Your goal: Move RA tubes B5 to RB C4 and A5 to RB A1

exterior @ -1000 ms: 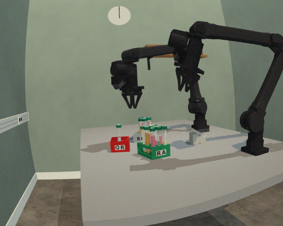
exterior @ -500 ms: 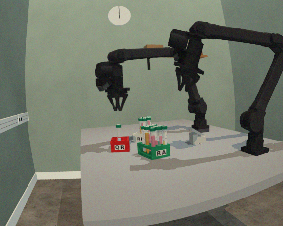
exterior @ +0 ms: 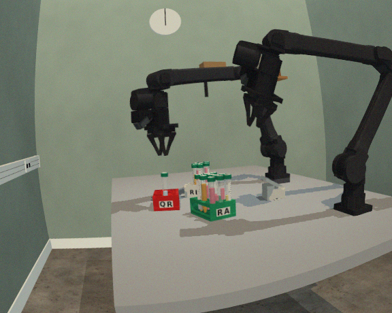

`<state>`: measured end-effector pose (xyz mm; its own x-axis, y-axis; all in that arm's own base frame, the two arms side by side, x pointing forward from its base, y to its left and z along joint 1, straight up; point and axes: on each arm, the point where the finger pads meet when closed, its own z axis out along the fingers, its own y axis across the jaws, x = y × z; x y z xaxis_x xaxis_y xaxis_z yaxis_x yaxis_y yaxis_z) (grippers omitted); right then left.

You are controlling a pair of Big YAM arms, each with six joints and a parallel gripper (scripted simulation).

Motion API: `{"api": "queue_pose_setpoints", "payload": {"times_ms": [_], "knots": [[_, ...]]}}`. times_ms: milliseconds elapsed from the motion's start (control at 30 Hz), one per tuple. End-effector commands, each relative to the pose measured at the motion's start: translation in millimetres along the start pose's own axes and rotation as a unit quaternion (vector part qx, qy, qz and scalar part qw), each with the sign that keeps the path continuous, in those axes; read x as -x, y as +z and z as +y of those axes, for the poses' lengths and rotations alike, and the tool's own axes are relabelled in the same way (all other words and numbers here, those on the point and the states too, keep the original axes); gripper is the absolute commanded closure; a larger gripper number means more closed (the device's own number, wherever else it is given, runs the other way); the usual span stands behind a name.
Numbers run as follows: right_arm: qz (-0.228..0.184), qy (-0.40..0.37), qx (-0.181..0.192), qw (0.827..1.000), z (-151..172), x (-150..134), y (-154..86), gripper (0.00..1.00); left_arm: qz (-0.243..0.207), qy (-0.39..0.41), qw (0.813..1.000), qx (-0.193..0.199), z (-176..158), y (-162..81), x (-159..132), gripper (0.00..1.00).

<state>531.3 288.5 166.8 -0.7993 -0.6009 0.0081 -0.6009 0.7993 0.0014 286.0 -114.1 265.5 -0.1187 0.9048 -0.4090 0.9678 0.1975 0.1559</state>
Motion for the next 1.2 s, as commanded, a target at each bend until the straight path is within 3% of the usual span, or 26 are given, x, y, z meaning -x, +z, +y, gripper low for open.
{"api": "queue_pose_setpoints", "payload": {"times_ms": [0,133,167,200,433,633,700,733,800,1033,1167], "knots": [[-0.016,-0.003,-0.003,1.000,4.2,-5.1,-24.9,0.70,-0.007,0.006,1.000,0.016,8.8,-12.2,8.6,0.70],[-0.026,-0.003,-0.004,1.000,5.2,-0.5,-22.3,0.70,-0.007,0.006,1.000,0.016,8.8,-12.2,8.6,0.70],[-0.042,-0.003,-0.006,0.999,4.8,7.9,-33.2,0.70,-0.007,0.006,1.000,0.016,8.8,-12.2,8.6,0.70],[-0.026,-0.003,-0.004,1.000,6.8,-0.3,-19.3,0.70,-0.007,0.006,1.000,0.016,8.8,-12.2,8.6,0.70],[-0.025,-0.001,-0.004,1.000,9.3,0.1,-5.7,0.70,-0.007,0.006,1.000,0.016,8.8,-12.2,8.6,0.70],[-0.003,-0.001,-0.001,1.000,10.1,1.9,31.4,0.70,-0.007,0.006,1.000,0.016,8.8,-12.2,8.6,0.70],[-0.003,-0.001,-0.001,1.000,10.1,1.9,31.4,0.70,-0.007,0.006,1.000,0.016,8.8,-12.2,8.6,0.70],[-0.027,-0.002,-0.004,1.000,8.3,16.7,14.6,0.70,-0.007,0.006,1.000,0.016,8.8,-12.2,8.6,0.70],[-0.003,-0.001,-0.001,1.000,10.6,2.0,37.1,0.70,-0.007,0.006,1.000,0.016,8.8,-12.2,8.6,0.70],[-0.013,-0.001,-0.002,1.000,10.6,8.4,43.8,0.70,-0.007,0.006,1.000,0.016,8.8,-12.2,8.6,0.70],[-0.003,-0.001,-0.001,1.000,11.6,1.8,59.4,0.70,-0.007,0.006,1.000,0.016,8.8,-12.2,8.6,0.70]]}}
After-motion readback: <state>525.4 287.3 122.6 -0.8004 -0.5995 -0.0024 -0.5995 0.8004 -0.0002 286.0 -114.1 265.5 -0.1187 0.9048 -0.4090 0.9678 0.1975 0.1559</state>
